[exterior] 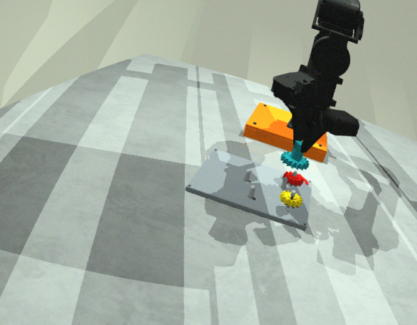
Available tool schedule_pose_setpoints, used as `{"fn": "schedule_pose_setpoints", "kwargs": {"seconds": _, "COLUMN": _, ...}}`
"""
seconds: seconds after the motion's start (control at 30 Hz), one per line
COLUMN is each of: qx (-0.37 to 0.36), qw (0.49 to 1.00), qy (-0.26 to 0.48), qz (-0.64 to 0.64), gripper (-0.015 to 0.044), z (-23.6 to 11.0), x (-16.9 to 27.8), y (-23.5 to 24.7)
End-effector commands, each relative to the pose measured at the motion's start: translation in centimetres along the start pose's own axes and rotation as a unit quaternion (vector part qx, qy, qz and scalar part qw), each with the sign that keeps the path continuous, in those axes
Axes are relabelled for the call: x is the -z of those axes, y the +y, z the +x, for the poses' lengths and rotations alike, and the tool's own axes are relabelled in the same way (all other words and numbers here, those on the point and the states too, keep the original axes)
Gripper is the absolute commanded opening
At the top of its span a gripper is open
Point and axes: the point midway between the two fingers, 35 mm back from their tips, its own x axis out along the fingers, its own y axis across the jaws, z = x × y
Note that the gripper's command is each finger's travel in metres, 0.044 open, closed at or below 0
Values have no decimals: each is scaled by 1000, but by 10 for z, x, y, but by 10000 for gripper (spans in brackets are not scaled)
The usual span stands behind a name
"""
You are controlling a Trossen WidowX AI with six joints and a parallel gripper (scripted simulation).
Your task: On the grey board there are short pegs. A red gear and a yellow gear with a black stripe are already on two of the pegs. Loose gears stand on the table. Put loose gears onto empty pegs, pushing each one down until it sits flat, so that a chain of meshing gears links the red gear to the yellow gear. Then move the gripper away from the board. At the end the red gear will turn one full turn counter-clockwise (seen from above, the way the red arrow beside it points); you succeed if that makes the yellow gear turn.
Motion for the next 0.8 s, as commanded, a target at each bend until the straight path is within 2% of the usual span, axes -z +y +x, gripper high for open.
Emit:
{"fn": "schedule_pose_setpoints", "kwargs": {"seconds": 0.0, "qx": 3, "qw": 1000, "qy": 0, "qz": -2, "gripper": 0, "z": 4, "x": -5, "y": -4}}
{"fn": "schedule_pose_setpoints", "kwargs": {"seconds": 0.77, "qx": 3, "qw": 1000, "qy": 0, "qz": -9, "gripper": 0, "z": 1, "x": -3, "y": -4}}
